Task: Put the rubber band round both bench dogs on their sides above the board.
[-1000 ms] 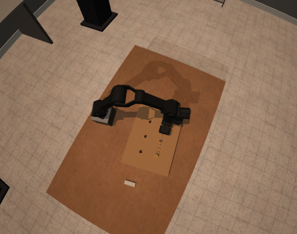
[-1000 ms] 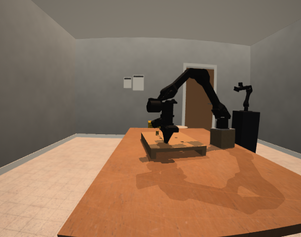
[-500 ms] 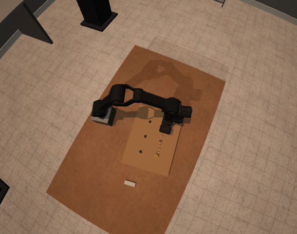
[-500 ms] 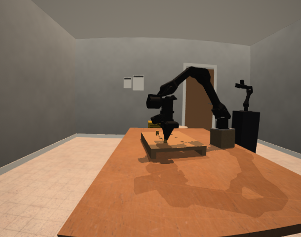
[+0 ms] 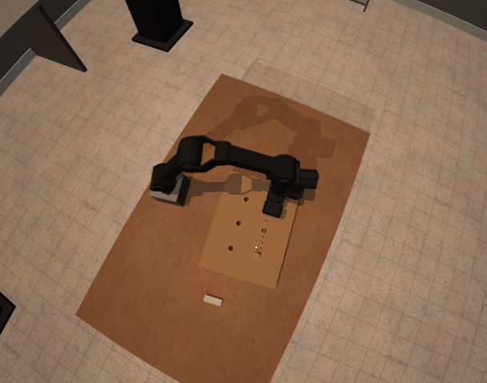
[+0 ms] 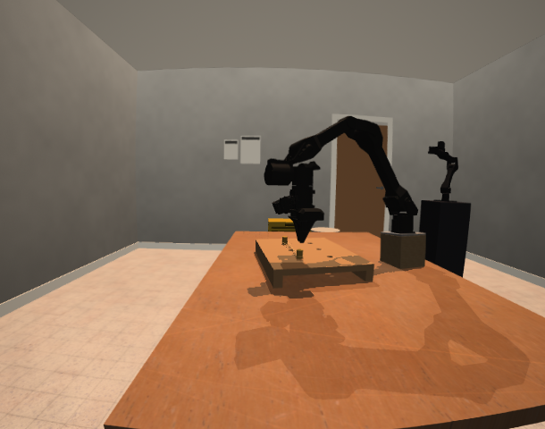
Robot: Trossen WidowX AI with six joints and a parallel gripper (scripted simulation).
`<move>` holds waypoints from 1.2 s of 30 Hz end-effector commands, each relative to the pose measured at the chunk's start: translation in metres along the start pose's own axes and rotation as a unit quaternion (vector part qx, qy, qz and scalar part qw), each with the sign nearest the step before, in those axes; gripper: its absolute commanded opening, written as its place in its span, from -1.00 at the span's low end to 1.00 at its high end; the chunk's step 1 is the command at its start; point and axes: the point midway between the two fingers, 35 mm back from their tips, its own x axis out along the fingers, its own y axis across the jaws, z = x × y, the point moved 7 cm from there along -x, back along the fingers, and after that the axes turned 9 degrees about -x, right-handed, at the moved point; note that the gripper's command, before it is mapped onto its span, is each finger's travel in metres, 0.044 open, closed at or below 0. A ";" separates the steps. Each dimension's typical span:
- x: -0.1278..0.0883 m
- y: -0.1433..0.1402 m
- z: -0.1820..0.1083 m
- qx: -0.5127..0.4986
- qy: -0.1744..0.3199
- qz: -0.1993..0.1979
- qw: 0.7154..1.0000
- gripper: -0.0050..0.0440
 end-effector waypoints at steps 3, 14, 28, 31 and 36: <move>-0.029 -0.002 0.023 0.002 -0.013 -0.001 1.000 -0.47; -0.073 -0.006 0.049 0.002 -0.014 -0.001 1.000 -0.47; -0.076 -0.006 0.051 0.002 -0.014 -0.001 1.000 -0.08; -0.076 -0.006 0.051 0.002 -0.014 -0.001 1.000 -0.08; -0.076 -0.006 0.051 0.002 -0.014 -0.001 1.000 -0.08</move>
